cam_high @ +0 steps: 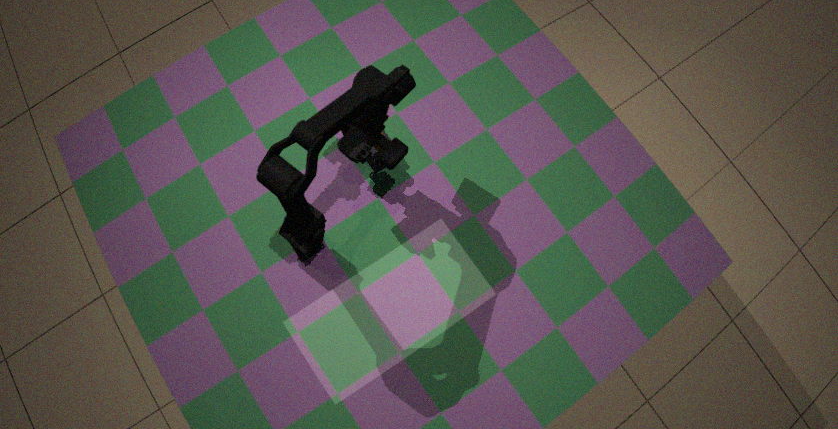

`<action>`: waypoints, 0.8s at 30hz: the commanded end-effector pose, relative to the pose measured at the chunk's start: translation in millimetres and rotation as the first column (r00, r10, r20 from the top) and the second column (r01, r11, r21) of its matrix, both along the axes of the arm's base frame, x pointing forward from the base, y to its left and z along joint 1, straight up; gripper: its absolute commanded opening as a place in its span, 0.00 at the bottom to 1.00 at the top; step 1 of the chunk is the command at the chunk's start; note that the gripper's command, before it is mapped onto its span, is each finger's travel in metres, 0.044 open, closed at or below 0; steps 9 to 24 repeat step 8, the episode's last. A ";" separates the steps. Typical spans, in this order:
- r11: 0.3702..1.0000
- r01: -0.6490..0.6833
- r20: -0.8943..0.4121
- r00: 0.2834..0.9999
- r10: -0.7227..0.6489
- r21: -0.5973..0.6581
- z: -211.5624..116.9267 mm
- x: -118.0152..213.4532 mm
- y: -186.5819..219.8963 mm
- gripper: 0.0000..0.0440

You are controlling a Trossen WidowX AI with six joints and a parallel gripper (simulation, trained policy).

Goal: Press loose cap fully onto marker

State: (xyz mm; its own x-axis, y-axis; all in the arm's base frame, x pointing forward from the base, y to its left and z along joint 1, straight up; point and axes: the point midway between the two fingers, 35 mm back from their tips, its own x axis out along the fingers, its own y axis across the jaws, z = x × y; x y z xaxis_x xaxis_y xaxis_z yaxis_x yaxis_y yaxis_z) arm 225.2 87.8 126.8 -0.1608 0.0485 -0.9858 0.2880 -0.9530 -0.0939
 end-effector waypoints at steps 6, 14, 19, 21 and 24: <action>0.999 0.001 0.088 0.996 -0.005 0.047 25.8 5.4 3.0 1.00; 0.999 0.004 0.102 0.995 -0.010 0.054 30.6 5.7 2.9 1.00; 0.999 0.004 0.102 0.995 -0.010 0.054 30.6 5.7 2.9 1.00; 0.999 0.004 0.102 0.995 -0.010 0.054 30.6 5.7 2.9 1.00; 0.999 0.004 0.102 0.995 -0.010 0.054 30.6 5.7 2.9 1.00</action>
